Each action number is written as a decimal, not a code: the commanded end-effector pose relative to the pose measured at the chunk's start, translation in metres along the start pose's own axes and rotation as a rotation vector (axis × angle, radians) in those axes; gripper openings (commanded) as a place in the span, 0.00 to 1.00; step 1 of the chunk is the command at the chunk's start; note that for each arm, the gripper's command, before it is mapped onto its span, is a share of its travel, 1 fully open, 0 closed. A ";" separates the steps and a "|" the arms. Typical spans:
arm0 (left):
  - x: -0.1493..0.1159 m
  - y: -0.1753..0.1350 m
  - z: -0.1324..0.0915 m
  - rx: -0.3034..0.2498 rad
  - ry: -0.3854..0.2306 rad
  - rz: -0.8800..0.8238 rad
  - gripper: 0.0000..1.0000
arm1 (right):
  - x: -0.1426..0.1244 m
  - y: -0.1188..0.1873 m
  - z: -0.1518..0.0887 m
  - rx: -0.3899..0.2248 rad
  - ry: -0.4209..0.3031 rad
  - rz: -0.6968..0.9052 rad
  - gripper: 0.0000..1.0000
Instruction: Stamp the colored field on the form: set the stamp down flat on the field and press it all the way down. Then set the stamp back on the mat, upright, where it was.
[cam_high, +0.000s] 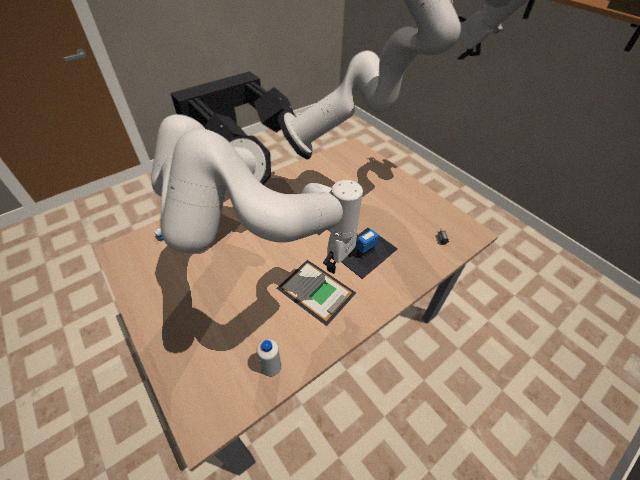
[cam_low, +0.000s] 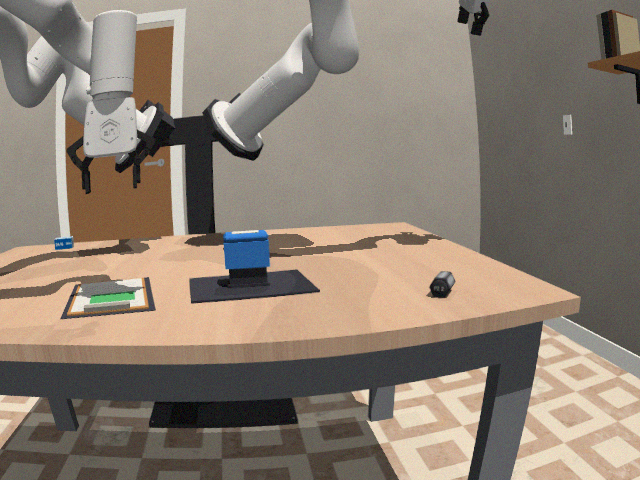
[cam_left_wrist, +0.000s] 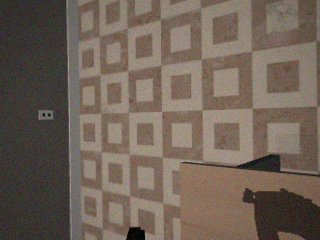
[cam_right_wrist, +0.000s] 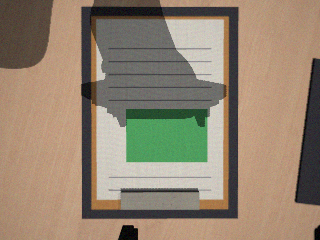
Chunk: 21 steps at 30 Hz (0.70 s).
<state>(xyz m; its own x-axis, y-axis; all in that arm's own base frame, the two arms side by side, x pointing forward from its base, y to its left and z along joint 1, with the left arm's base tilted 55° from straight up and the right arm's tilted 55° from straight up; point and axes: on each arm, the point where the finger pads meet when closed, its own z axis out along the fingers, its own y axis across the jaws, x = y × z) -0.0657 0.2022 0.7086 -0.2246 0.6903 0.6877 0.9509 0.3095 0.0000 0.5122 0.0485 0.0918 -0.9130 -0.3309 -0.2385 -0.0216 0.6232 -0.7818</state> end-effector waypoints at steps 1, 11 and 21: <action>0.000 0.000 -0.001 0.000 0.002 0.000 1.00 | 0.000 0.000 0.000 0.000 -0.001 0.000 1.00; 0.000 0.000 -0.001 0.000 0.002 0.000 1.00 | 0.000 0.000 -0.001 0.000 -0.001 -0.152 1.00; 0.000 0.000 -0.001 0.000 0.002 0.000 1.00 | 0.000 0.000 -0.002 0.000 -0.001 -0.551 1.00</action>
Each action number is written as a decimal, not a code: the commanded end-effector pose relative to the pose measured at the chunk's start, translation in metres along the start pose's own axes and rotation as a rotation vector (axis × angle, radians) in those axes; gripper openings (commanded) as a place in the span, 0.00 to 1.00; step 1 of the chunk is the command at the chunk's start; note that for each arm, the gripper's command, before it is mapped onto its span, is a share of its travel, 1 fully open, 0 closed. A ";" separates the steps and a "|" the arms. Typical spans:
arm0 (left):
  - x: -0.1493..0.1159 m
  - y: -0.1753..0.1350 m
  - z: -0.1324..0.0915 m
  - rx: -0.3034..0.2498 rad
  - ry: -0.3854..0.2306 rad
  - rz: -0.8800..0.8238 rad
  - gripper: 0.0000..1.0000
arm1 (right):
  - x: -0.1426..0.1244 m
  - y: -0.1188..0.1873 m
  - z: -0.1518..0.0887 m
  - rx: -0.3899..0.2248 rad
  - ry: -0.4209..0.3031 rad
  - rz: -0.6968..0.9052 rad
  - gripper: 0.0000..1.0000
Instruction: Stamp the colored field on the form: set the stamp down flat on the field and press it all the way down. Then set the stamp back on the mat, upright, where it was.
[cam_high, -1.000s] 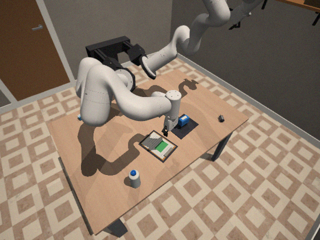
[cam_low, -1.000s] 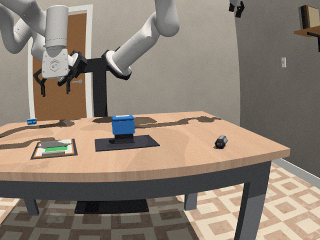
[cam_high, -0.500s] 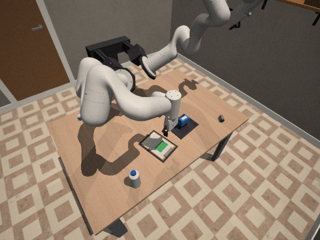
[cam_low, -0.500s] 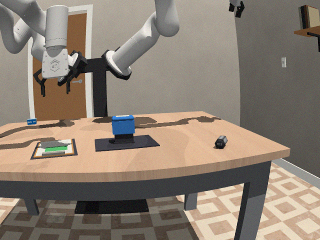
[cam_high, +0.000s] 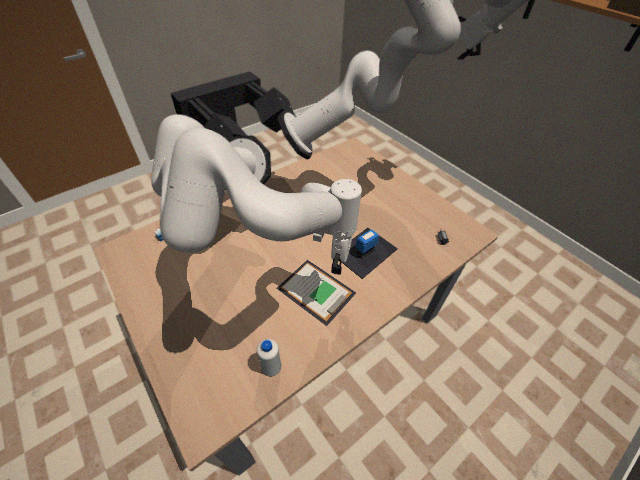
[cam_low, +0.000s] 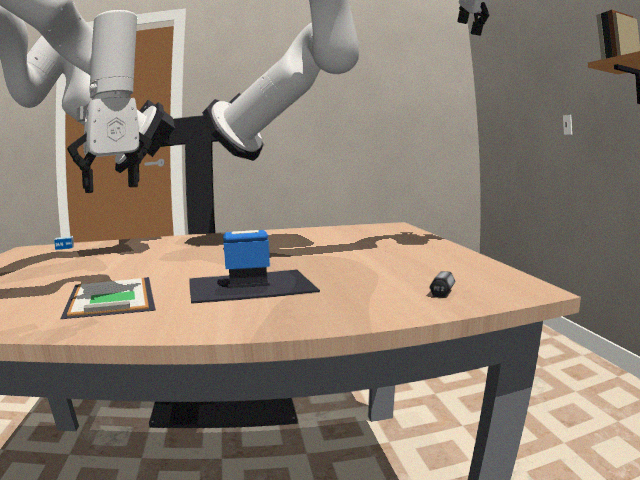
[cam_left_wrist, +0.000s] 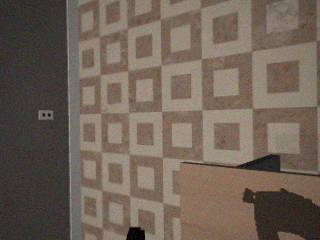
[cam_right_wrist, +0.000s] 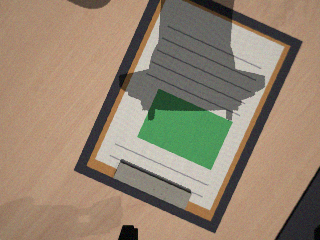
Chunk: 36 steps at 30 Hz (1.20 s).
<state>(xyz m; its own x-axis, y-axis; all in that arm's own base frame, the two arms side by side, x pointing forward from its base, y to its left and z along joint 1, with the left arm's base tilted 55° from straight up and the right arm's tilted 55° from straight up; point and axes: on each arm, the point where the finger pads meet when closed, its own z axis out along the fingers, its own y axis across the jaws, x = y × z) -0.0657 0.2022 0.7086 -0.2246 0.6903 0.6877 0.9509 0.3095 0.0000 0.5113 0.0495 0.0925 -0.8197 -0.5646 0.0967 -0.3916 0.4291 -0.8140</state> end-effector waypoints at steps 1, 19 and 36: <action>0.000 0.000 -0.001 0.000 0.002 0.000 1.00 | 0.000 0.000 -0.001 -0.006 0.009 -0.167 1.00; 0.000 0.000 -0.001 0.000 0.002 0.000 1.00 | 0.000 0.000 -0.003 -0.008 0.007 -0.788 1.00; 0.000 0.000 -0.001 0.000 0.002 0.000 1.00 | -0.001 0.002 -0.003 -0.009 0.006 -0.938 0.87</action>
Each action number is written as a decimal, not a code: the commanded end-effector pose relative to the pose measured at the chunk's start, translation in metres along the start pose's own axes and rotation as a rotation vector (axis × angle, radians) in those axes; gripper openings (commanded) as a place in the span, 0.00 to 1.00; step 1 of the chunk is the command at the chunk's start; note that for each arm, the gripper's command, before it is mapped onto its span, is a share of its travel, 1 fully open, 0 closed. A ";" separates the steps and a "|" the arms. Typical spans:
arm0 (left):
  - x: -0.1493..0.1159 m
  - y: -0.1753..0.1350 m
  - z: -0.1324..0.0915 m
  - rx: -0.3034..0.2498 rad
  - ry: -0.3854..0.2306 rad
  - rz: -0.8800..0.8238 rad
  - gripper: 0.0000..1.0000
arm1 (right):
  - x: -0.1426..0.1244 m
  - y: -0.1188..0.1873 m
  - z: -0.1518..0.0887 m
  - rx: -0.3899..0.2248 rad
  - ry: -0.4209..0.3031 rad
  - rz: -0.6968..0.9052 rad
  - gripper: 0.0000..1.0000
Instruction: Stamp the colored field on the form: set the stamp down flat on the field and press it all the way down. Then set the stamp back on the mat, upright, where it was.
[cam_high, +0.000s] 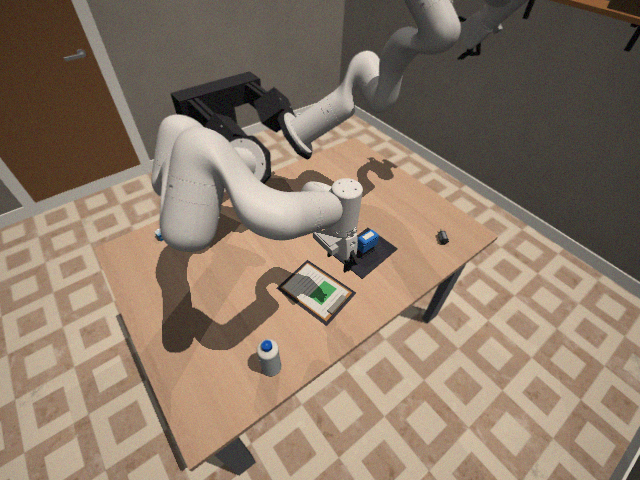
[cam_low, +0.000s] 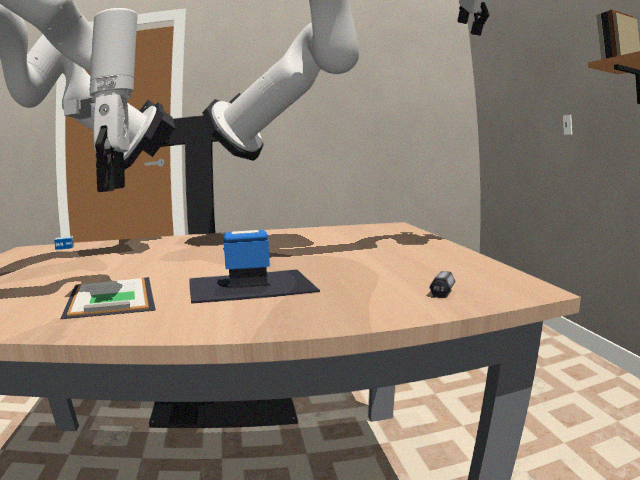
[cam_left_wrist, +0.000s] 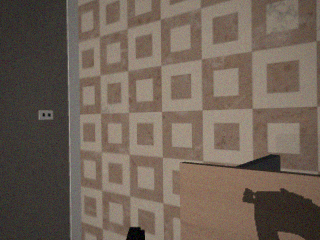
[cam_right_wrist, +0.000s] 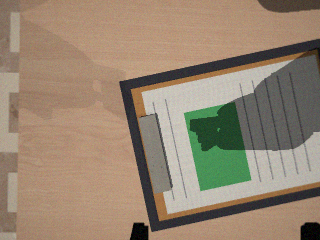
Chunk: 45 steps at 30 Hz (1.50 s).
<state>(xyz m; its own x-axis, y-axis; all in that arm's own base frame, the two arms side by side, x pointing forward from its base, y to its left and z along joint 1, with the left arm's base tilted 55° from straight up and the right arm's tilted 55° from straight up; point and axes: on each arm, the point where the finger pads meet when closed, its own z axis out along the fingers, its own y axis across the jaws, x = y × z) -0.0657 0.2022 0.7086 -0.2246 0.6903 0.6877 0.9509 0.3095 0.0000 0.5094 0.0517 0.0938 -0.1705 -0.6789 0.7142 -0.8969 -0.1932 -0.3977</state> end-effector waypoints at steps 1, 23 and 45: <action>0.000 0.000 -0.001 0.000 0.002 0.000 1.00 | -0.004 0.001 0.000 0.000 0.000 -0.001 0.87; 0.000 0.000 -0.001 0.000 0.002 0.000 1.00 | -0.168 0.060 0.034 0.000 -0.001 -0.001 0.87; 0.000 0.000 -0.001 0.000 0.002 0.000 1.00 | -0.241 0.087 0.049 0.000 -0.001 -0.001 0.87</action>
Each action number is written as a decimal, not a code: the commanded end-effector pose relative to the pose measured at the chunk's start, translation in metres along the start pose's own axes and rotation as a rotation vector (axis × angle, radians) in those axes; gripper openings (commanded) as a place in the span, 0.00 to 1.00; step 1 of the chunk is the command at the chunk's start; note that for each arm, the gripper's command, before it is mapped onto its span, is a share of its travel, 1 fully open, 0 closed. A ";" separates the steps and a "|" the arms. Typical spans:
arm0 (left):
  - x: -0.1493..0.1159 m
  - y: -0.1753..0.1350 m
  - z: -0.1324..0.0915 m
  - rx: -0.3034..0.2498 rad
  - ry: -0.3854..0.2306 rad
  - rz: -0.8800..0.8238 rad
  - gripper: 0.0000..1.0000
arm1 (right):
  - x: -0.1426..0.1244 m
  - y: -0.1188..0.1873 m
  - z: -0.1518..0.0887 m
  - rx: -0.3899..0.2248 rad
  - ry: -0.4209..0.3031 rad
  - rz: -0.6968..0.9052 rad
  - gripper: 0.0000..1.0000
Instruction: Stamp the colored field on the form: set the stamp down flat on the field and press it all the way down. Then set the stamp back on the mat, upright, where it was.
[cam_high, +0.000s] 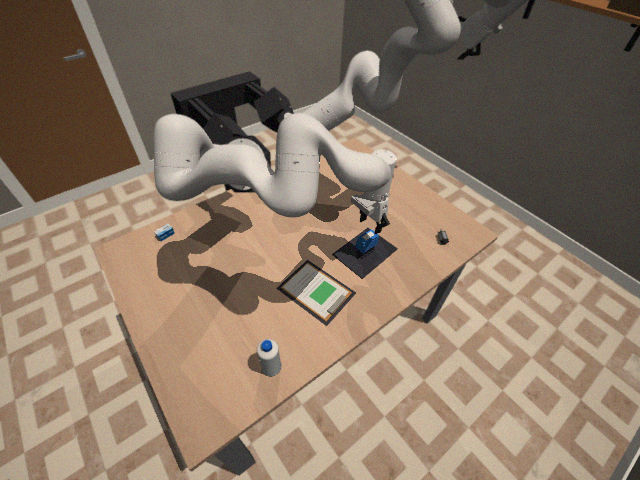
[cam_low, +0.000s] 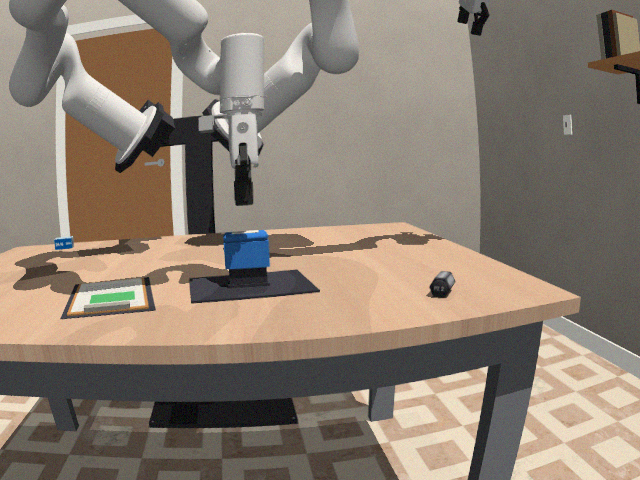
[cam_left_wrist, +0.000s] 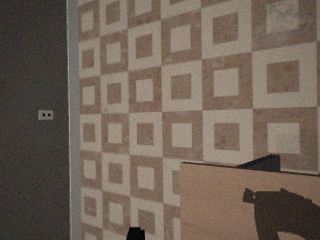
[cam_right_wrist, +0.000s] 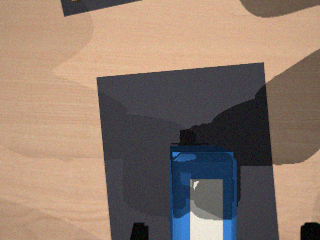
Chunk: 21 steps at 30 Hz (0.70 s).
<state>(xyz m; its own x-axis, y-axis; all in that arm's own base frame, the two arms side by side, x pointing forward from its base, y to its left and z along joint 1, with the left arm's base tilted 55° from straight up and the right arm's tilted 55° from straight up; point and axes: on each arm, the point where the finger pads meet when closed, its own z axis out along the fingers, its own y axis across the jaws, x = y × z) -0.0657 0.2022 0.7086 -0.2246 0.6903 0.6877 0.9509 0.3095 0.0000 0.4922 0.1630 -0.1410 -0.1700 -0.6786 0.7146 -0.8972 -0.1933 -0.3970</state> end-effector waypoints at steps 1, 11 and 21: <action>0.000 0.000 -0.001 0.000 0.002 0.000 1.00 | -0.001 0.000 -0.001 0.001 -0.001 0.000 0.87; 0.000 0.000 -0.001 0.000 0.002 0.000 1.00 | -0.001 0.000 0.008 0.001 -0.001 0.000 0.87; 0.000 0.000 -0.001 0.000 0.002 0.000 1.00 | -0.001 0.000 0.048 0.001 -0.001 0.000 0.87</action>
<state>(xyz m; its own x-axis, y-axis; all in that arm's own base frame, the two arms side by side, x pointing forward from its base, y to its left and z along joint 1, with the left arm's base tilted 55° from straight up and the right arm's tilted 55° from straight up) -0.0657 0.2022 0.7086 -0.2246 0.6903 0.6877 0.9509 0.3095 0.0000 0.5062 0.1374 -0.1619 -0.1696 -0.6784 0.7148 -0.8975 -0.1932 -0.3963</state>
